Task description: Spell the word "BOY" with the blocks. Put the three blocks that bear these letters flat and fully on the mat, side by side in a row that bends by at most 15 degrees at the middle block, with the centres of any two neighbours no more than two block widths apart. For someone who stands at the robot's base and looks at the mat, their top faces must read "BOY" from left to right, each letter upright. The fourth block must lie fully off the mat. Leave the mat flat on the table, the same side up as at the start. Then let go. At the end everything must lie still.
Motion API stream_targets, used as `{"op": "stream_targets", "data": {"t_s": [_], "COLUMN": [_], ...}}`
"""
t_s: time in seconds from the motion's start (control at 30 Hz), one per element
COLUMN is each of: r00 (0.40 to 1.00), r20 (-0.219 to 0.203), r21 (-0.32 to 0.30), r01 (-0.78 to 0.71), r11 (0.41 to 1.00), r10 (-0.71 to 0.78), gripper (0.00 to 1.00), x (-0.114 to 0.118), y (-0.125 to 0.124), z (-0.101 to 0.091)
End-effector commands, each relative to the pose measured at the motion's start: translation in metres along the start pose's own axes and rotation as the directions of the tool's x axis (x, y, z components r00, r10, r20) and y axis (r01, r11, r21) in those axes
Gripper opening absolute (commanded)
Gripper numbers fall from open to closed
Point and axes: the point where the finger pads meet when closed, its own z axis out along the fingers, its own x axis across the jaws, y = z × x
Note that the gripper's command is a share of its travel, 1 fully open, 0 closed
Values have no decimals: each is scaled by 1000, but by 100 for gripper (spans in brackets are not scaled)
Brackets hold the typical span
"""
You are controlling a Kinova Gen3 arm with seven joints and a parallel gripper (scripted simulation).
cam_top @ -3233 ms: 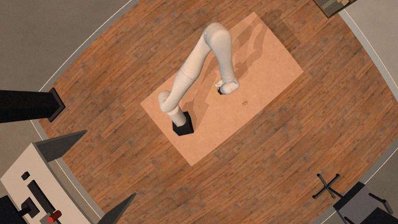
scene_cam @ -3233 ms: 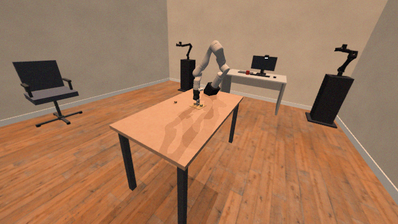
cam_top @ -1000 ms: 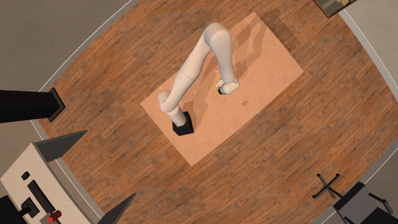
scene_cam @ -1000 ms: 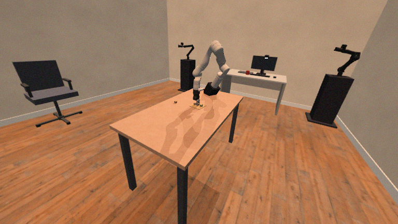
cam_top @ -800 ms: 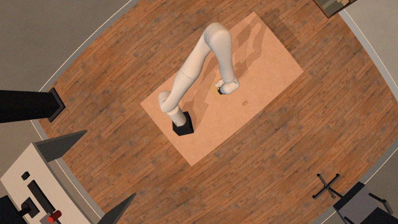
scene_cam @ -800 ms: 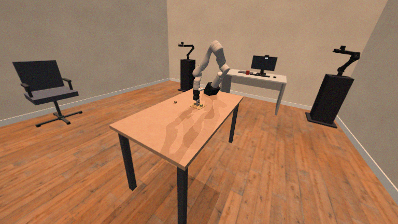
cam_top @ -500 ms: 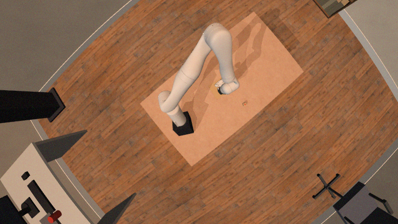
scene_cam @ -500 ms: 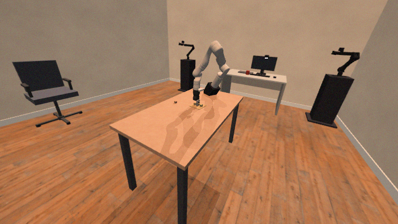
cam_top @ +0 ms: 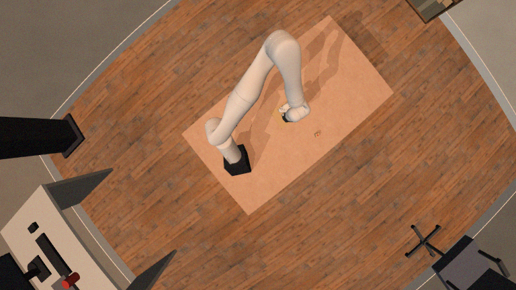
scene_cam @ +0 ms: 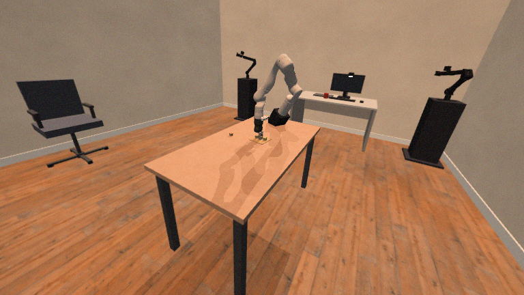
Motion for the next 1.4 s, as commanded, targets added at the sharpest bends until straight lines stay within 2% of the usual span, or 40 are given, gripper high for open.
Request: {"op": "stream_targets", "data": {"t_s": [0.0,0.9,0.93,1.0,1.03,1.1,1.13,1.2,1.23,1.37], "r00": [1000,1000,1000,1000,1000,1000,1000,1000,1000,1000], "r20": [-1,-1,-1,-1,-1,-1,-1,-1,-1,-1], "r21": [-1,-1,-1,-1,-1,-1,-1,-1,-1,-1], "r01": [0,0,0,0,0,0,0,0,0,0], "r11": [1000,1000,1000,1000,1000,1000,1000,1000,1000,1000], "r10": [0,0,0,0,0,0,0,0,0,0], "gripper": [49,49,55,55,61,61,67,67,73,73], "x": [0,0,0,0,0,0,0,0,0,0], "y": [0,0,0,0,0,0,0,0,0,0], "z": [-1,-1,-1,-1,-1,-1,-1,-1,-1,-1]}}
